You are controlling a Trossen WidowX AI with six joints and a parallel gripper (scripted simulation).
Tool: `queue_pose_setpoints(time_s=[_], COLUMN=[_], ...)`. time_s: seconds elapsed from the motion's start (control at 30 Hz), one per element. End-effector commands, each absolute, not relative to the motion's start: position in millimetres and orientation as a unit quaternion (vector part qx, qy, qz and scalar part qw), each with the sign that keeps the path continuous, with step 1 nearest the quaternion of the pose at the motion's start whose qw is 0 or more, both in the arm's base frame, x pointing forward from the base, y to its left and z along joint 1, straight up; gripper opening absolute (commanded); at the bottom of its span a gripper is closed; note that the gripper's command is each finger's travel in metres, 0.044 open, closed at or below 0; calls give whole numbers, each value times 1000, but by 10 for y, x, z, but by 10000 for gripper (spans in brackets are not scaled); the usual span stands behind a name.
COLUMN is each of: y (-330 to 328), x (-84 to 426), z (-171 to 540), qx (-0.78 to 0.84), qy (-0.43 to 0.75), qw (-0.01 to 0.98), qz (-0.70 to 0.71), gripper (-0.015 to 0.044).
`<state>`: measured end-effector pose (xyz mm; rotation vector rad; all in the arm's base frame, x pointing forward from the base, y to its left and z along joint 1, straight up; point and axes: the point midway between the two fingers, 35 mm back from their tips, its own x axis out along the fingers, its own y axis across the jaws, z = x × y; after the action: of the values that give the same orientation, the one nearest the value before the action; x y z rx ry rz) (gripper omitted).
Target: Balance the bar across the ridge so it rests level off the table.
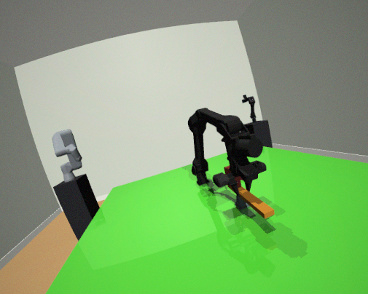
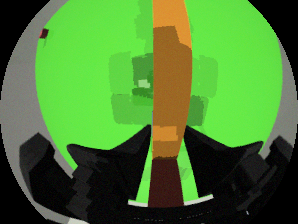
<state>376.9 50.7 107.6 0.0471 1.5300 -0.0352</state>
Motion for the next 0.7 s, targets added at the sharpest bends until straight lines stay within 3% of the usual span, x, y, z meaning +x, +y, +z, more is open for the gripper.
queue_pose_setpoints(time_s=[0.0, 0.33, 0.47, 0.67], y=[507, 507, 509, 506], x=[3769, 3769, 3780, 3759], z=[1076, 1076, 1160, 1891], qx=[21, 21, 22, 23], qy=[692, 692, 692, 684], qw=[721, 721, 722, 729], qz=[-16, -16, -16, -15], gripper=[185, 440, 440, 440])
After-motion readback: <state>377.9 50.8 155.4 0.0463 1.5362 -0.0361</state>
